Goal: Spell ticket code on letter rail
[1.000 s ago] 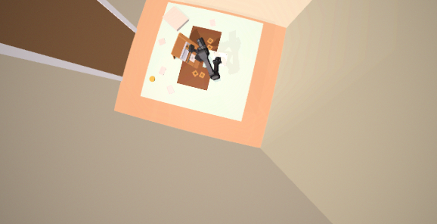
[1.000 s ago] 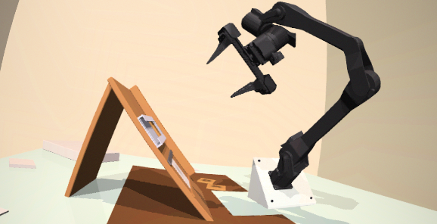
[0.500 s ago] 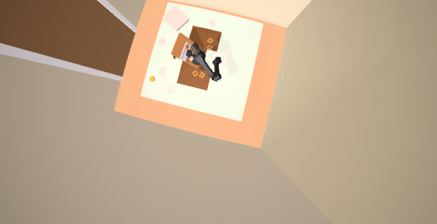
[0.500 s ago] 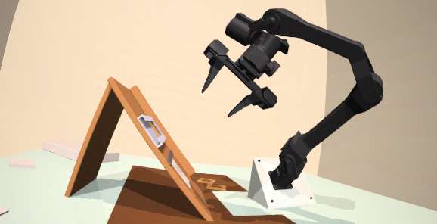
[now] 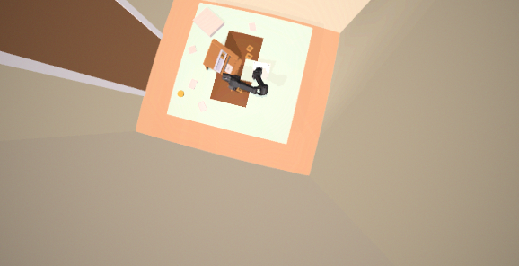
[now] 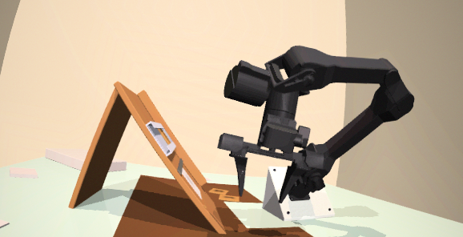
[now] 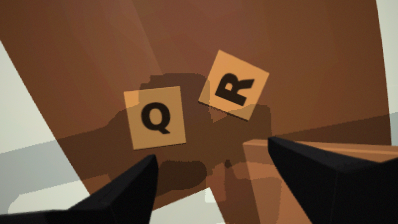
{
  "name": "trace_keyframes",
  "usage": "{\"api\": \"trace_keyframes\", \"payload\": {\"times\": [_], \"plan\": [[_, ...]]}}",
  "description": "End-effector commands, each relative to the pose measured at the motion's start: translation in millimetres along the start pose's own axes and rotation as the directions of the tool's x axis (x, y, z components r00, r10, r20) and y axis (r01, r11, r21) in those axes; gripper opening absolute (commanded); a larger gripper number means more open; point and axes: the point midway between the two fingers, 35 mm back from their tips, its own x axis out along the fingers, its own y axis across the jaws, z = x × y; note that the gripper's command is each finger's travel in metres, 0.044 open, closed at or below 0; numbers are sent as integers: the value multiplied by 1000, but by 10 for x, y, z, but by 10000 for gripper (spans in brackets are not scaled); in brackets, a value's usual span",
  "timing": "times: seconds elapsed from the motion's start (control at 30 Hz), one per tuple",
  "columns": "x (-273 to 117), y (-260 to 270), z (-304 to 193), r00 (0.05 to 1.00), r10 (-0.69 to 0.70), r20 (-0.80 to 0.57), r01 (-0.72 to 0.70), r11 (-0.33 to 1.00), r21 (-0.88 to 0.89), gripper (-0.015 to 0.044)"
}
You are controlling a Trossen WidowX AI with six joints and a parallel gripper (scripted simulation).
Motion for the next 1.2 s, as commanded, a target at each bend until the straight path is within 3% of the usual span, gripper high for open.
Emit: {"api": "trace_keyframes", "payload": {"times": [0.0,0.37,0.63,1.17], "plan": [[224,260,38,996,75,-44,-73,996,42,340],[331,384,67,993,104,-62,-101,993,58,340],[625,422,68,993,105,-59,-101,993,57,340],[730,439,61,993,105,-59,-101,993,57,340]]}}
